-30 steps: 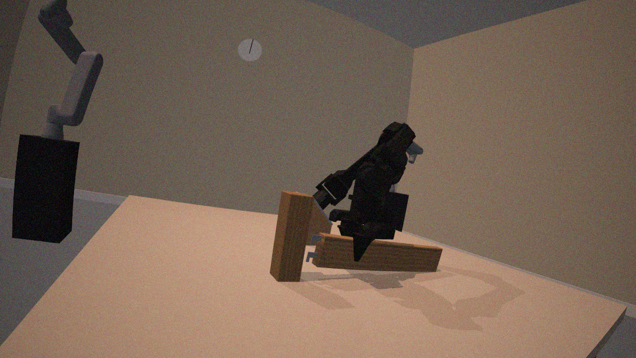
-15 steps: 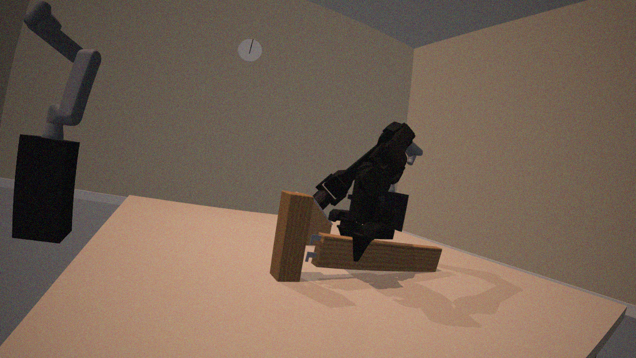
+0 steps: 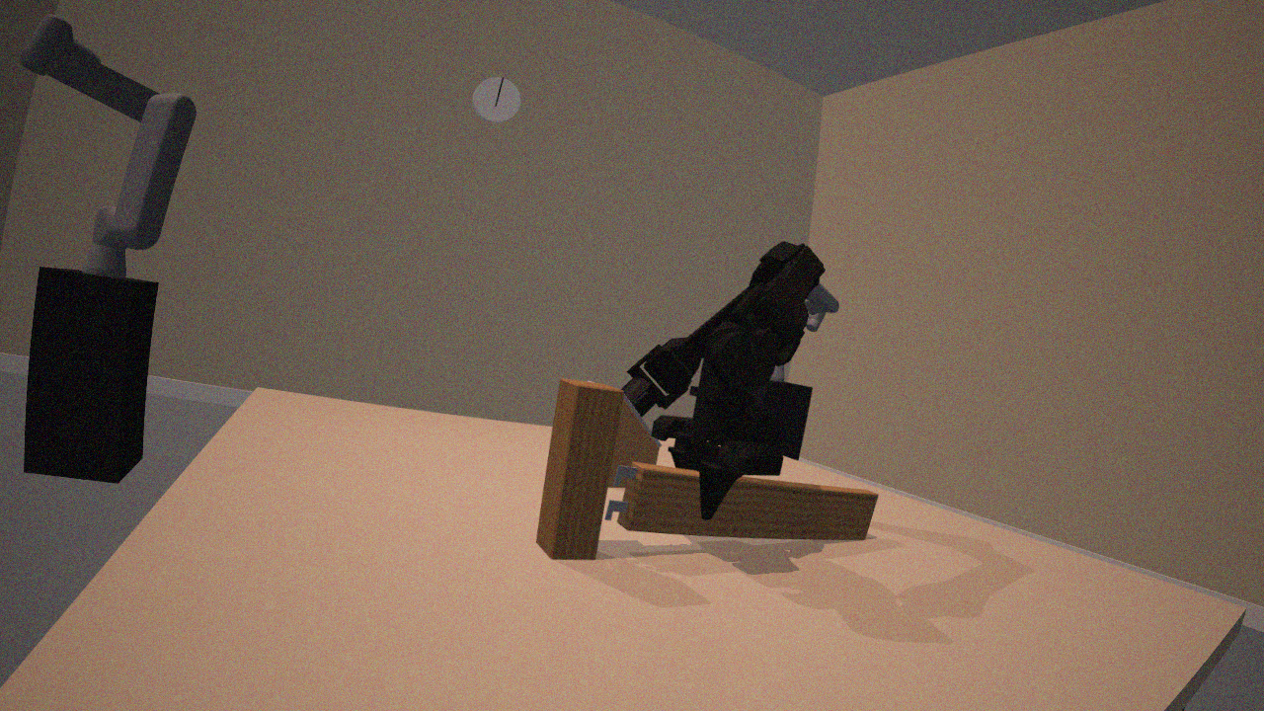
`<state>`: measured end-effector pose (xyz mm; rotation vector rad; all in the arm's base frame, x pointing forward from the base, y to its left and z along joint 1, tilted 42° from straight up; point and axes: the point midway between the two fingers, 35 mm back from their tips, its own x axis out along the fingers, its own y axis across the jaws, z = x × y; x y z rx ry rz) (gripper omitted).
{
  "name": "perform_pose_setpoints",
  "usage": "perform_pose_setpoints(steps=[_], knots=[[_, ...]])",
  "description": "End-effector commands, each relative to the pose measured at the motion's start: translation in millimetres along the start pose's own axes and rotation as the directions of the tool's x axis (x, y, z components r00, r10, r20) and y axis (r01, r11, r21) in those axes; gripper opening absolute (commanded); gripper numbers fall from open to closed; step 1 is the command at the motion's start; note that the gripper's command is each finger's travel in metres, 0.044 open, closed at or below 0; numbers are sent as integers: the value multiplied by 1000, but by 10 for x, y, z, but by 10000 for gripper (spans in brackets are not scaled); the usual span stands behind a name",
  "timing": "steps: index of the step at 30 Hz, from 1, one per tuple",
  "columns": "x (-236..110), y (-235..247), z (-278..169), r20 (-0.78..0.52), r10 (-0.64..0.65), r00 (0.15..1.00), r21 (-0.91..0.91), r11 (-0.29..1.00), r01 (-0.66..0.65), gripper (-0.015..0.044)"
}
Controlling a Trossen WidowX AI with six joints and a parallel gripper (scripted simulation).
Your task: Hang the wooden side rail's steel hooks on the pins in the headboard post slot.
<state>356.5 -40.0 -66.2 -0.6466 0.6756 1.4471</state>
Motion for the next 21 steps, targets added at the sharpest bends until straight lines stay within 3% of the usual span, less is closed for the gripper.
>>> perform_pose_setpoints(steps=[1,21], knots=[[-45,-4,-47,-6,-9,1000,6,1000,9,0],[-42,-8,-69,-6,-9,1000,6,1000,9,0]])
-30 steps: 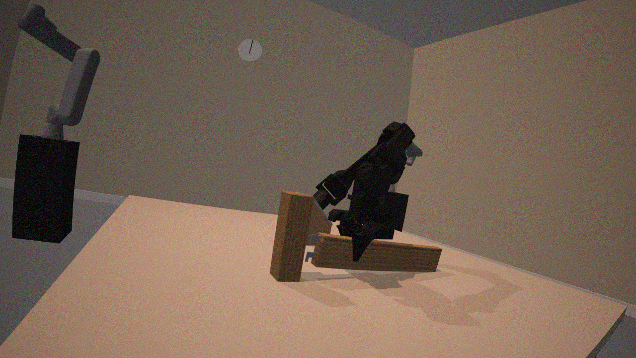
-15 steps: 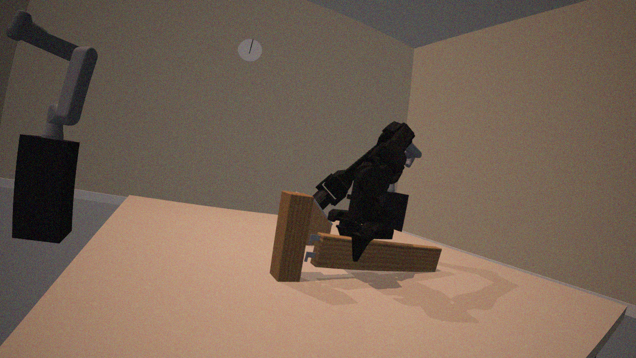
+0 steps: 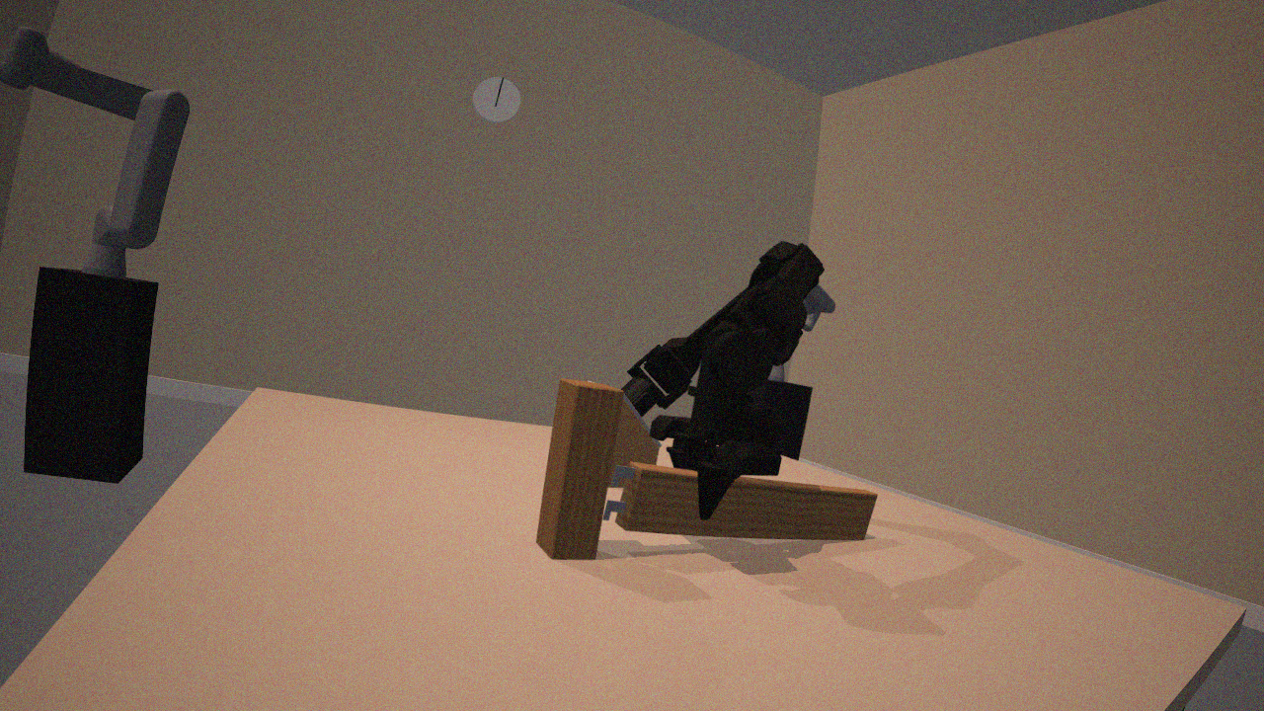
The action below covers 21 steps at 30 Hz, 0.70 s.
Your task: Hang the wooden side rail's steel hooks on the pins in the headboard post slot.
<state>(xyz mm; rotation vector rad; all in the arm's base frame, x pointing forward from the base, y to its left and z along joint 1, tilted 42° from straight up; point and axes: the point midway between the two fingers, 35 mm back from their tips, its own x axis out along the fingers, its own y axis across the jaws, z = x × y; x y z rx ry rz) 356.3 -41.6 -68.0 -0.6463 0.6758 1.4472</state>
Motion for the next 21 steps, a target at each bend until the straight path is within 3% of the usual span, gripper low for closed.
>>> perform_pose_setpoints(steps=[1,21], knots=[[-45,-9,-46,-6,-9,1000,6,1000,9,0],[-40,-9,-68,-6,-9,1000,6,1000,9,0]])
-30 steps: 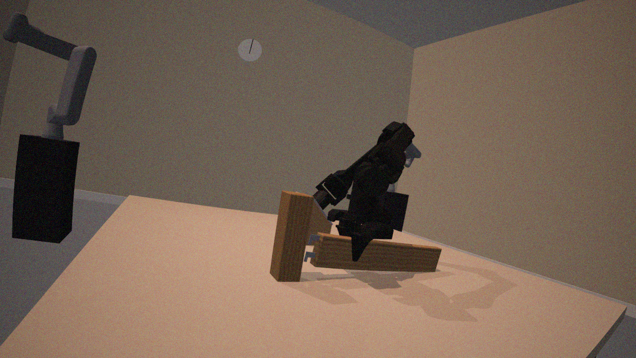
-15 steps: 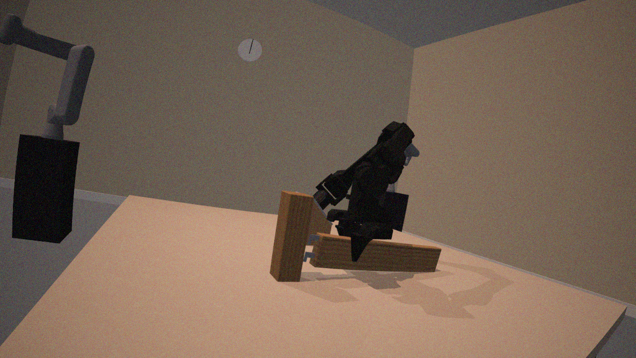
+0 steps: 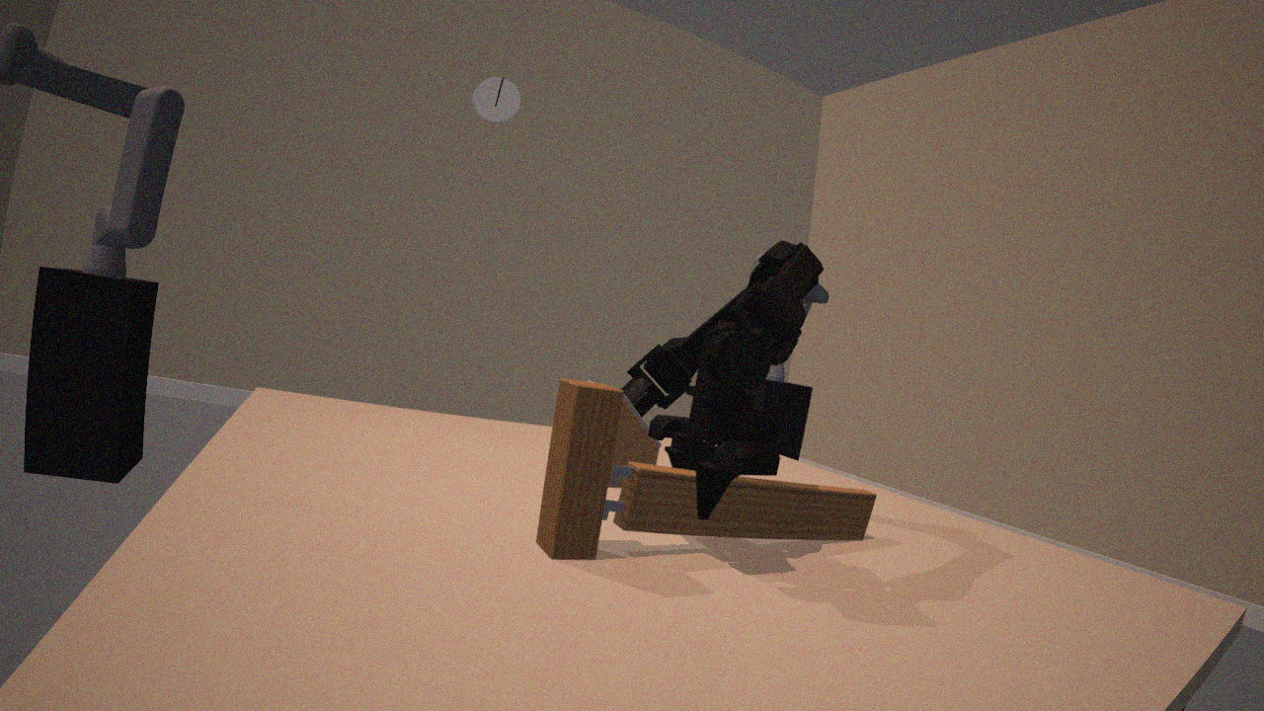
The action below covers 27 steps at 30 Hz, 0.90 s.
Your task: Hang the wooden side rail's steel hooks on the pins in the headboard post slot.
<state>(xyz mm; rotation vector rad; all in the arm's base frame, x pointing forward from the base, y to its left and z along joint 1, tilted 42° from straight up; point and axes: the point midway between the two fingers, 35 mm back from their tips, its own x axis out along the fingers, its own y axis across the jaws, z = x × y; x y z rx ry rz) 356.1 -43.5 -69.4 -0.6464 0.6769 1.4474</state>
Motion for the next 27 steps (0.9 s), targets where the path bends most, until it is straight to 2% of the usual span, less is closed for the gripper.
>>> perform_pose_setpoints(steps=[1,27], knots=[[-39,-11,-46,-5,-10,1000,5,1000,10,0],[-38,-8,-74,-6,-10,1000,5,1000,10,0]])
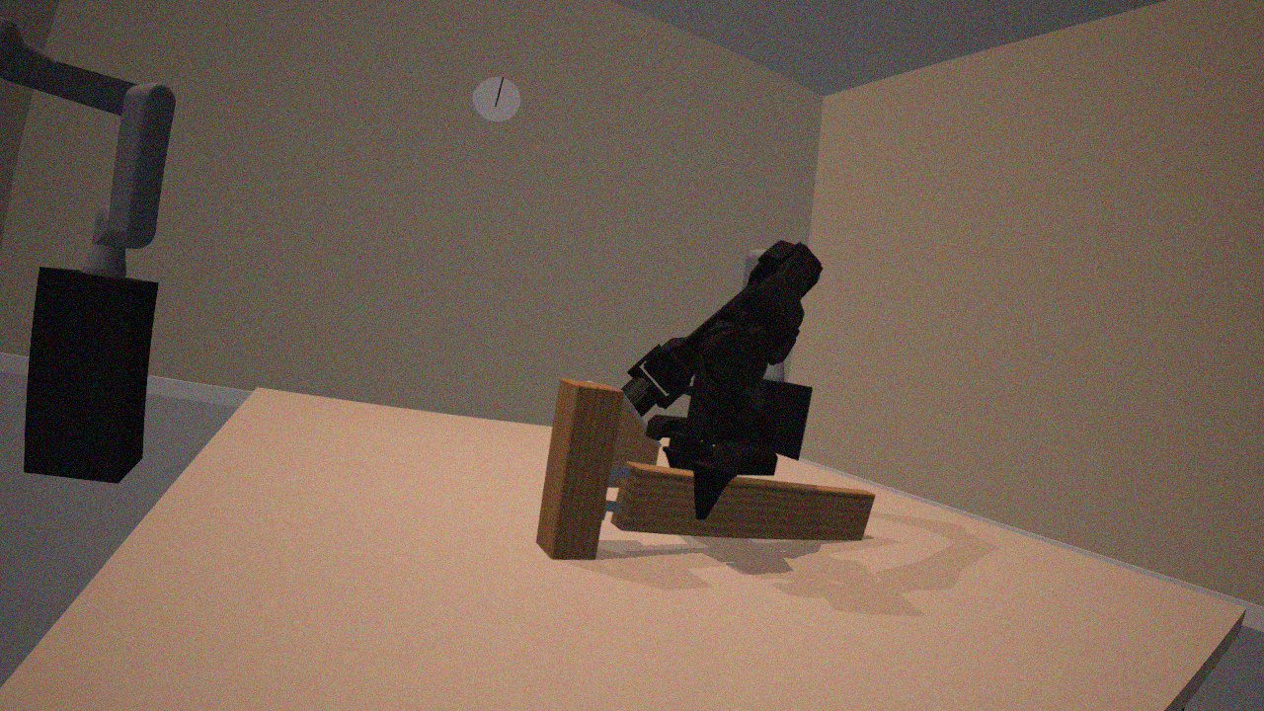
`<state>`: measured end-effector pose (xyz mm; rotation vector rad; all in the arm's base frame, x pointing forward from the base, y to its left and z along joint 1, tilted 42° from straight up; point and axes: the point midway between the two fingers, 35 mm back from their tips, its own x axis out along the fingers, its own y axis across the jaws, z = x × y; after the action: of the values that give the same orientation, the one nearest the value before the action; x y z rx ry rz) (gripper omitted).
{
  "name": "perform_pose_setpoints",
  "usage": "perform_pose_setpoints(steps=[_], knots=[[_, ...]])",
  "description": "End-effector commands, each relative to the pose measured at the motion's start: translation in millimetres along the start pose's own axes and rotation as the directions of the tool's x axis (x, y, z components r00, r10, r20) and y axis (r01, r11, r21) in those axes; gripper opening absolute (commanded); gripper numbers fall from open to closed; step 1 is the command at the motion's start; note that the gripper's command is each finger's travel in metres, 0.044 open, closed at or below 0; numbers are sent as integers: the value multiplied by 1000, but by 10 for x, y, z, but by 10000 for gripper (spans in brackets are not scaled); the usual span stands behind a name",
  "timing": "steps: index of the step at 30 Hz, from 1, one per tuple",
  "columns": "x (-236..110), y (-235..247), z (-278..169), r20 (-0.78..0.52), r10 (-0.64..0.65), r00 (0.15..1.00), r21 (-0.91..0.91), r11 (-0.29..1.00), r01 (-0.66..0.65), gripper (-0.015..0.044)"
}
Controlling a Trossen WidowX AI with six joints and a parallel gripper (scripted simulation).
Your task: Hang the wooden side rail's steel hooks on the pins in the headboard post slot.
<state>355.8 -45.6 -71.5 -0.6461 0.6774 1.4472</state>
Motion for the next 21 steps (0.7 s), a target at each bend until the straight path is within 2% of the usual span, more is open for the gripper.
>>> perform_pose_setpoints(steps=[1,21], knots=[[-40,-11,-44,-5,-10,1000,5,1000,10,0],[-46,-5,-66,-6,-10,1000,5,1000,10,0]])
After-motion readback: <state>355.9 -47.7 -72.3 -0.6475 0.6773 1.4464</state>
